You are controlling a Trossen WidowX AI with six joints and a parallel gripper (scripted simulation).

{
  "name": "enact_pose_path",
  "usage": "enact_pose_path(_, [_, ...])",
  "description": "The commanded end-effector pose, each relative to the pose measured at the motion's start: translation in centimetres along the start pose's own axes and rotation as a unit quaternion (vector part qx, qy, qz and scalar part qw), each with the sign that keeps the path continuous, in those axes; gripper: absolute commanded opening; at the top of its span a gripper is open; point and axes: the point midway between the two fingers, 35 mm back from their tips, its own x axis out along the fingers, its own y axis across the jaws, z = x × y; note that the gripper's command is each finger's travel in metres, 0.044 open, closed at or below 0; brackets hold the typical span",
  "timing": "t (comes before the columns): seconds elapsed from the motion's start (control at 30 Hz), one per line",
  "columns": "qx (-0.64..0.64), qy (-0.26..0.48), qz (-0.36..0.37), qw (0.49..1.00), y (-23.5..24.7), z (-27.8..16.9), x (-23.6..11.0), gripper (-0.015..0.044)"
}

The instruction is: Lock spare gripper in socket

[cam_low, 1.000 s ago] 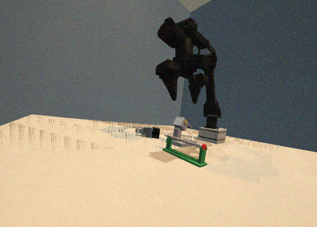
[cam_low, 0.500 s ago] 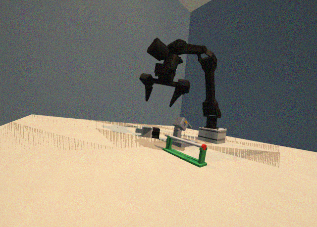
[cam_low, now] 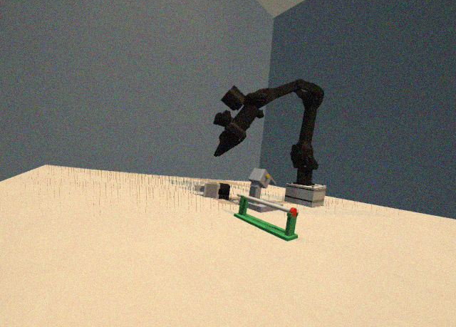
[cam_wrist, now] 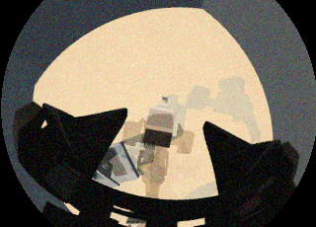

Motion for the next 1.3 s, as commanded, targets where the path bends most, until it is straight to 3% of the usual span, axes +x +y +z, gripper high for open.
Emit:
enact_pose_path(0.0, [0.013,-0.007,-0.001,1.0,-0.1,-0.1,-0.1,0.044])
enact_pose_path(0.37, [0.013,-0.005,-0.001,1.0,0.1,-3.2,5.6,0.044])
enact_pose_path(1.27, [0.013,-0.005,-0.001,1.0,0.3,-5.0,9.3,0.044])
